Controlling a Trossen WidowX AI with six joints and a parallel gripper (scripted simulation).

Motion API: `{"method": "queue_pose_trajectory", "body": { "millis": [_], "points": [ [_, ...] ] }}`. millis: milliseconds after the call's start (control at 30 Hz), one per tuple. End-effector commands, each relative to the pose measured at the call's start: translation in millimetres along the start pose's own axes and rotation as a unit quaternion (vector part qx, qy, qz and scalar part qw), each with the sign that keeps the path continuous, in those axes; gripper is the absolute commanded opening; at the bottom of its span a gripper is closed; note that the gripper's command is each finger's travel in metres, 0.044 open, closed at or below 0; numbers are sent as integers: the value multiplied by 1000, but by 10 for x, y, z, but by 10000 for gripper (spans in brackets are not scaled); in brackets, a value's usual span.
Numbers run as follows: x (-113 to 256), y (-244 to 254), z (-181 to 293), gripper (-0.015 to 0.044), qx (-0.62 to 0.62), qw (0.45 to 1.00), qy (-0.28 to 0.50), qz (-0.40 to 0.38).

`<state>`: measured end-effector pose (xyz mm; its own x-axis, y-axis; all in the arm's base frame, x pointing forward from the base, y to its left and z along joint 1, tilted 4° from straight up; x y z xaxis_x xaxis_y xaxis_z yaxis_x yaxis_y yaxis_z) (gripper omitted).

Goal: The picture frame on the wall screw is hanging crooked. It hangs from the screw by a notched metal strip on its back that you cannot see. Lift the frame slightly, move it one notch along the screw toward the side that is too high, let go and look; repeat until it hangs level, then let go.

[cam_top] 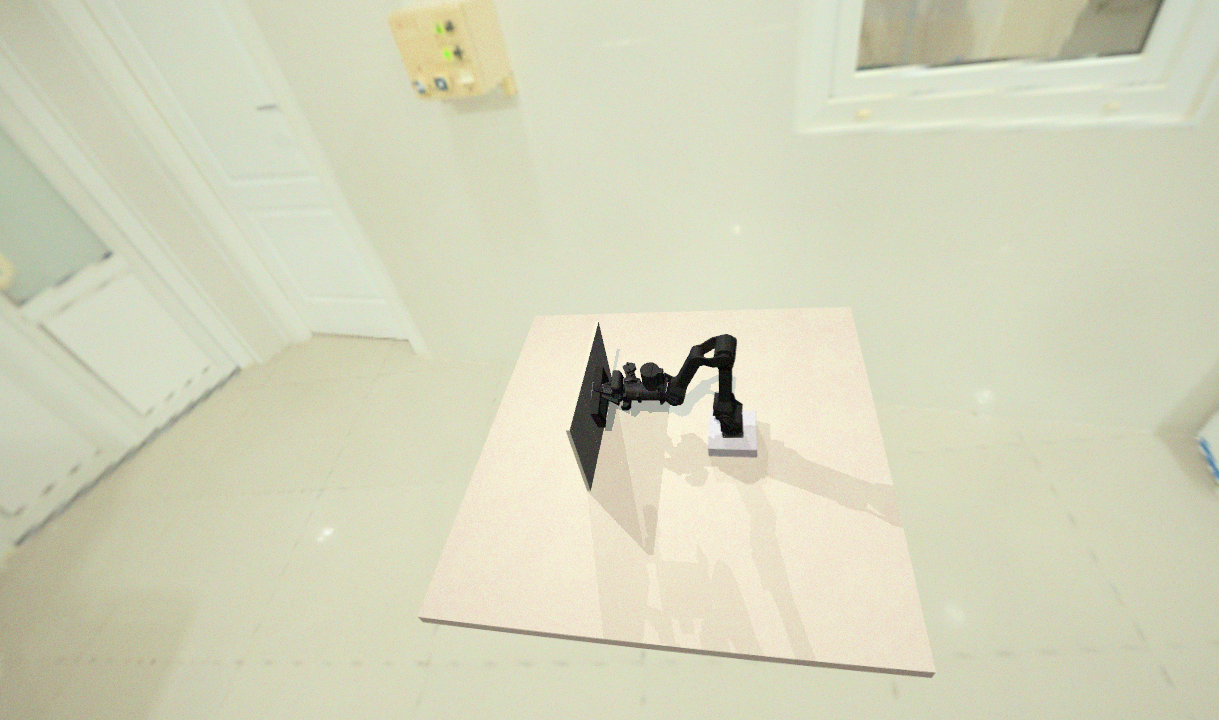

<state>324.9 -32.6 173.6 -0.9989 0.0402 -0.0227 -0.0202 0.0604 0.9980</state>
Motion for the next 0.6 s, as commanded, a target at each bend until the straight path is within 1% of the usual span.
{"method": "queue_pose_trajectory", "body": {
  "millis": [0,467,533,567],
  "points": [
    [-3,0,-3,153,-2,1000,-2,0],
    [-3,0,-3,60,-2,1000,-2,0],
    [-3,0,-3,8,-2,1000,-2,0],
    [-3,0,-3,0,-2,1000,-2,0]
  ]
}}
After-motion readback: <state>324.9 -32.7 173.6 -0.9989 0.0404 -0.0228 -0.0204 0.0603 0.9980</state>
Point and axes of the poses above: the point midway between the two fingers, 35 mm back from their tips, its own x axis back along the fingers, its own y axis across the jaws, z = x × y, the point moved 6 cm from there along x, back along the fingers, and after that the axes turned 13 degrees about -x, right-handed, at the moved point
